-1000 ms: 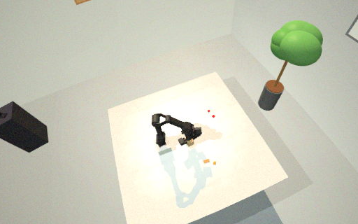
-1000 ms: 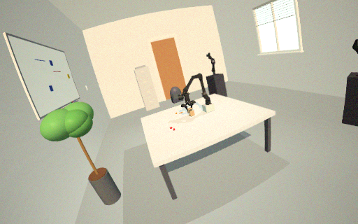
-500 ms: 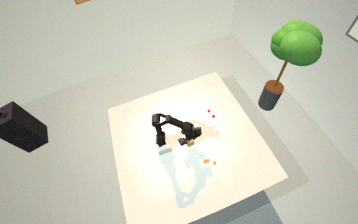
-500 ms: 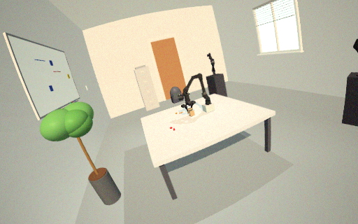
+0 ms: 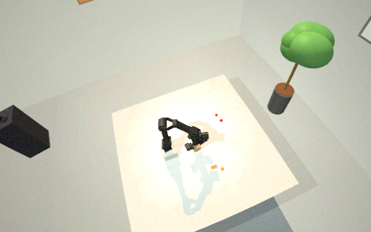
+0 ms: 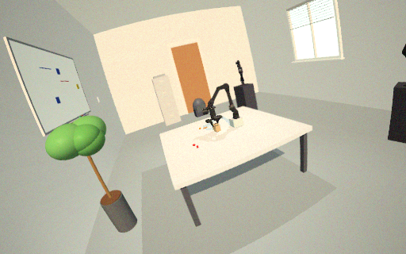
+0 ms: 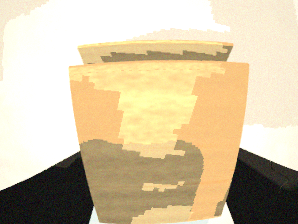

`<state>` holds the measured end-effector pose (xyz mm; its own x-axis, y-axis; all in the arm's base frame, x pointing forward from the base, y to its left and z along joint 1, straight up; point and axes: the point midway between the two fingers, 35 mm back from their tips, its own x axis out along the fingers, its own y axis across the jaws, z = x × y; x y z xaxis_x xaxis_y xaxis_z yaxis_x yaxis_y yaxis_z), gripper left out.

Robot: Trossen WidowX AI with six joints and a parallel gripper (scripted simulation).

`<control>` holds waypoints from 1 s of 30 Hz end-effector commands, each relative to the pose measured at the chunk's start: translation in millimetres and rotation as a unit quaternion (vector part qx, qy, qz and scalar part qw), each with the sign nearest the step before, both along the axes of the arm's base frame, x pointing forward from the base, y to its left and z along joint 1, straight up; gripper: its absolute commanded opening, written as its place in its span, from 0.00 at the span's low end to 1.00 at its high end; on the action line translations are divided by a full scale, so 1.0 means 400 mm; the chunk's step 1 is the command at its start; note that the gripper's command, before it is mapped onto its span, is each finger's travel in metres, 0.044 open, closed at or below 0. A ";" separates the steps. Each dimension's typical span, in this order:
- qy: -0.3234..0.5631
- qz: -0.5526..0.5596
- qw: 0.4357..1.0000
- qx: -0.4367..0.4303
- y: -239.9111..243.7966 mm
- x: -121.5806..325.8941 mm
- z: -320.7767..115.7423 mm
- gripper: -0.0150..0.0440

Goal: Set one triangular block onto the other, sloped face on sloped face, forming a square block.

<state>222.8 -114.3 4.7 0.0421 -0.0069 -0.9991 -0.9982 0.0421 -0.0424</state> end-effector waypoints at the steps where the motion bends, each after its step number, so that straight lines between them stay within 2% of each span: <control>1: 0.001 -0.003 1.000 -0.003 0.001 -0.001 -0.007 0.25; 30: 0.001 -0.004 1.000 -0.003 0.008 -0.001 -0.025 0.25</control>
<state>222.7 -110.3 -4.9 0.0424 -0.0073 -0.9991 -0.9981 0.0440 -0.0427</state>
